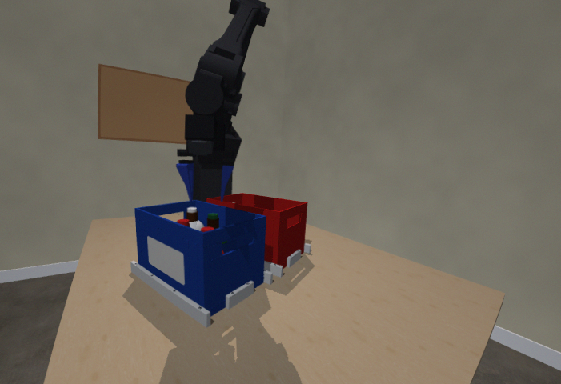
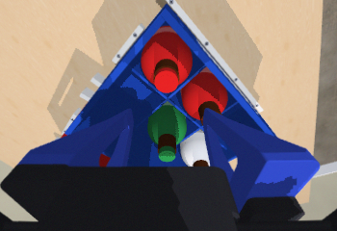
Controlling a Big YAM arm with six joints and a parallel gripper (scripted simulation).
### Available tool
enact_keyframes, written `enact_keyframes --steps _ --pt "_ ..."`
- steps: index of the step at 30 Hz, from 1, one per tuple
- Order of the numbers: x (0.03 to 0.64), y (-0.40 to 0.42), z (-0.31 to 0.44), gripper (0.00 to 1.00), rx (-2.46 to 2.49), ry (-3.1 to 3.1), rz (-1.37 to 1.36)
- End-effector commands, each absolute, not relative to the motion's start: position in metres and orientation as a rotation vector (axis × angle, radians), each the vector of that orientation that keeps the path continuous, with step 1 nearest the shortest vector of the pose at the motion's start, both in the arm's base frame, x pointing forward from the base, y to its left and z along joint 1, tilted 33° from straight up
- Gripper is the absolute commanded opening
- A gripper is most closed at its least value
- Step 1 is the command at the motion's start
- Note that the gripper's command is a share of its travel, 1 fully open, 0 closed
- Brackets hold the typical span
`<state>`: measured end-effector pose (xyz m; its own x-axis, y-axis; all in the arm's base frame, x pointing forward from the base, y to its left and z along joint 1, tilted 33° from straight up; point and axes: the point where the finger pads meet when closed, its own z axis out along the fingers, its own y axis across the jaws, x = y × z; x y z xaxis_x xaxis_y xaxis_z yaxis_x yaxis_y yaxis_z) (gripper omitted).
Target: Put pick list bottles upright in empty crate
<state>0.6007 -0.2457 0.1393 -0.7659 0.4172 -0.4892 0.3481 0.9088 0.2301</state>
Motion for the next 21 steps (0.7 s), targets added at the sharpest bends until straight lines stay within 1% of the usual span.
enact_keyframes --steps 1,4,5,12,17,21 --pt "0.611 -0.253 0.186 0.61 0.510 2.463 0.143" --pt "0.611 -0.250 0.186 0.61 0.509 2.464 0.146" --pt "0.608 -0.250 0.162 0.61 0.534 2.491 0.158" --pt "0.607 -0.250 0.161 0.61 0.534 2.491 0.158" --pt "0.623 -0.248 0.153 0.61 0.520 2.485 0.159" --pt "0.624 -0.251 0.163 0.61 0.529 2.461 0.151"
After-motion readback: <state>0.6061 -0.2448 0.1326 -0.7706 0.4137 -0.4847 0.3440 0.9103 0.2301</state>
